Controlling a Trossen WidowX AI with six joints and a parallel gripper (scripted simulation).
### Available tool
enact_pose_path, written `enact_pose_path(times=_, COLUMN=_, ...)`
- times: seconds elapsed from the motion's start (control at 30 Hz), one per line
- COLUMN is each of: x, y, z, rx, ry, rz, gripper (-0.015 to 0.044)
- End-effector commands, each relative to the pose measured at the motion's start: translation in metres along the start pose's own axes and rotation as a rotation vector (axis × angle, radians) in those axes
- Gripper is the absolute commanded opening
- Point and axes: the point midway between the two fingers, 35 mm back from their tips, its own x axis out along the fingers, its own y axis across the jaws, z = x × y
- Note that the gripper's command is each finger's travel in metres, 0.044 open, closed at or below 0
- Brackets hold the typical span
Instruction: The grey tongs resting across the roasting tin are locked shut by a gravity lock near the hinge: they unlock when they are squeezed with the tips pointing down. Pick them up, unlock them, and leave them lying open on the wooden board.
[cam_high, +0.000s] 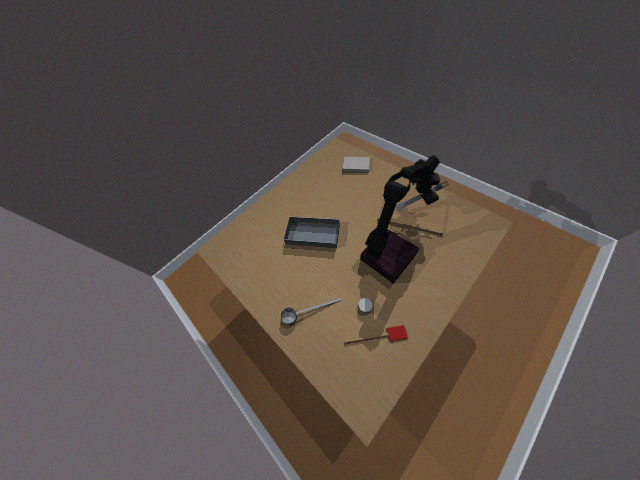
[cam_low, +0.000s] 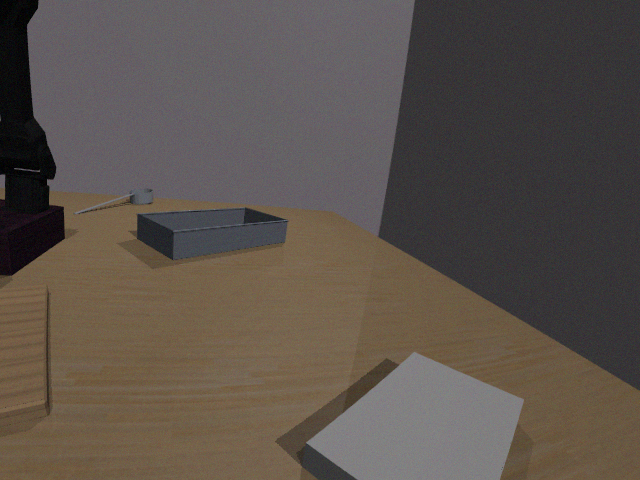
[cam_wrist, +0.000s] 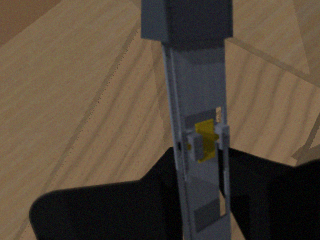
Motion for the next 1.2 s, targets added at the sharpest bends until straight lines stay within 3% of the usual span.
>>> enact_pose_path(times=0.0, x=-0.006, y=0.001, z=0.004, rx=-0.015, ry=-0.095, rz=-0.008, gripper=-0.015)
enact_pose_path(times=1.17, x=-0.08, y=-0.009, z=-0.01, rx=0.091, ry=-0.839, rz=-0.024, gripper=-0.015)
